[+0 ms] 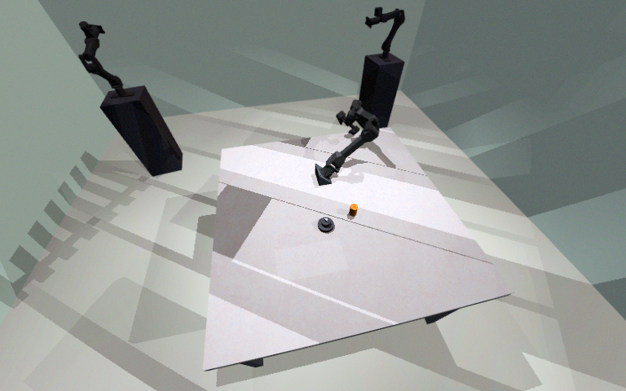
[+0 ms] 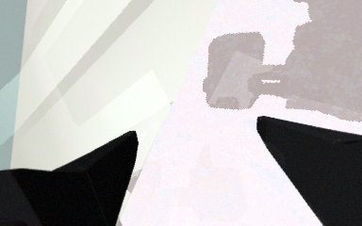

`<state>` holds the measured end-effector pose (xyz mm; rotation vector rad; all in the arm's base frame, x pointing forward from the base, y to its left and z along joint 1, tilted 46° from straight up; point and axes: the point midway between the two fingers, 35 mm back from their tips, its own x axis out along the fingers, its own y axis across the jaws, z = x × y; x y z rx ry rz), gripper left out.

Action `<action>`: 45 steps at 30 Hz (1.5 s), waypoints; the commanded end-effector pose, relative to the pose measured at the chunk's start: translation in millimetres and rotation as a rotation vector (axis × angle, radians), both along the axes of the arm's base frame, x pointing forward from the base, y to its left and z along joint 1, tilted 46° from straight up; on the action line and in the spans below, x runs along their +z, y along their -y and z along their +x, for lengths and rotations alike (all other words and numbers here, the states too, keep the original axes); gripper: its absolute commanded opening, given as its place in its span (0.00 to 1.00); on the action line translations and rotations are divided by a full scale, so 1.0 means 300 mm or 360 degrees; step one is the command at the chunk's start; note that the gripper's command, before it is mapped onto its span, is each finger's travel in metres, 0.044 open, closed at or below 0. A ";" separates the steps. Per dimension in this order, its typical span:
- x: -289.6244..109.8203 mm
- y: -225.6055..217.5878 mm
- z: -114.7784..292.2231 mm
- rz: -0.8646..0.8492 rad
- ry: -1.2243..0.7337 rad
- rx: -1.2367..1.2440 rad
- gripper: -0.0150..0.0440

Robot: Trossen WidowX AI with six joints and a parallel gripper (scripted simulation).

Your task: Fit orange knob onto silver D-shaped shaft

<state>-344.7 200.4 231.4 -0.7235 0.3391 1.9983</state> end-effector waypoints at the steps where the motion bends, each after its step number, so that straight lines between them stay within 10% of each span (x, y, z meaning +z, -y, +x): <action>1: 0.000 0.000 -0.001 0.0009 0.0025 0.0015 0.98; 23: 0.036 0.030 -0.058 0.0620 0.2985 0.2424 1.00; 45: 0.045 0.039 -0.058 0.0634 0.3399 0.2976 1.00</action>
